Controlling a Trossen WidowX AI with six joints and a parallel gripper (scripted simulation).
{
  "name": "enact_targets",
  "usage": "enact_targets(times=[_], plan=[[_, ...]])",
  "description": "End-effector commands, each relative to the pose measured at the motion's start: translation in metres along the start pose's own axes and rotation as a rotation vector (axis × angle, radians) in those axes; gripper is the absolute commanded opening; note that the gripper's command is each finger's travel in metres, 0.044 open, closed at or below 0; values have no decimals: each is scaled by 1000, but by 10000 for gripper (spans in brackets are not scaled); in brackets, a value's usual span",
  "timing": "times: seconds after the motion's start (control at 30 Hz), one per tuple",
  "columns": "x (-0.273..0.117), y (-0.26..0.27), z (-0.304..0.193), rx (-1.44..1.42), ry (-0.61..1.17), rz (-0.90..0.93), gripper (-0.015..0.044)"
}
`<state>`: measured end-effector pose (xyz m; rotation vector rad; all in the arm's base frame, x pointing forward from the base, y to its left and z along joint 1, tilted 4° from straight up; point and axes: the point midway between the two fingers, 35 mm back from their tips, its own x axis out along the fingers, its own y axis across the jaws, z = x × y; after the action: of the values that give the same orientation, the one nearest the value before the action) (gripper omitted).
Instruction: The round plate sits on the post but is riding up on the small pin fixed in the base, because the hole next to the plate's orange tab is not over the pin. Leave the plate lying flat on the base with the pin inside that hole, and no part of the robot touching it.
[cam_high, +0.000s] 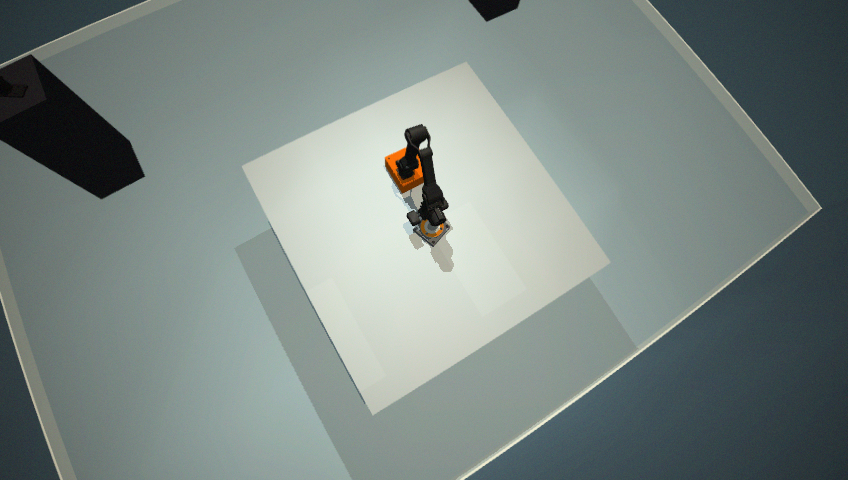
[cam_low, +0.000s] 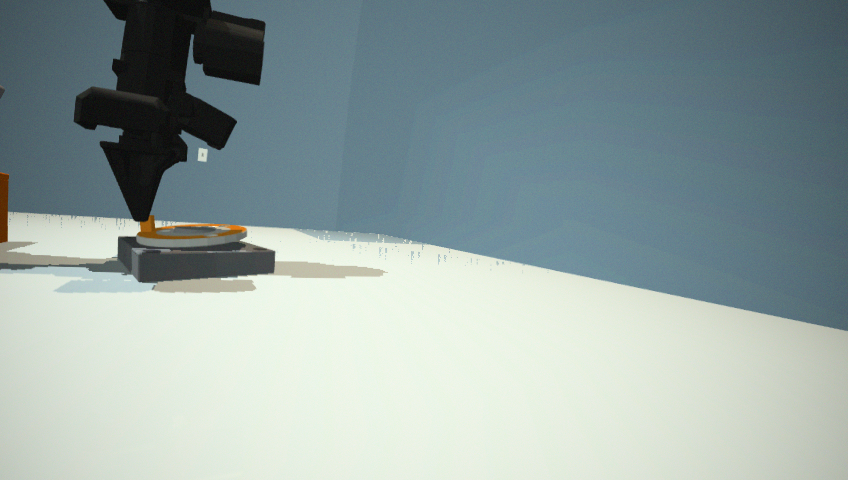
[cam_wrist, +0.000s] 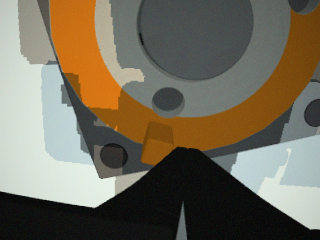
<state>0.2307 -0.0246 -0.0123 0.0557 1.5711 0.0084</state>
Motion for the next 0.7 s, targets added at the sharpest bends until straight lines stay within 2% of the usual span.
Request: enact_targets(times=[0.0,0.67], plan=[[1,8,-2,-6,7,18,0],[2,9,-1,-6,7,18,0]])
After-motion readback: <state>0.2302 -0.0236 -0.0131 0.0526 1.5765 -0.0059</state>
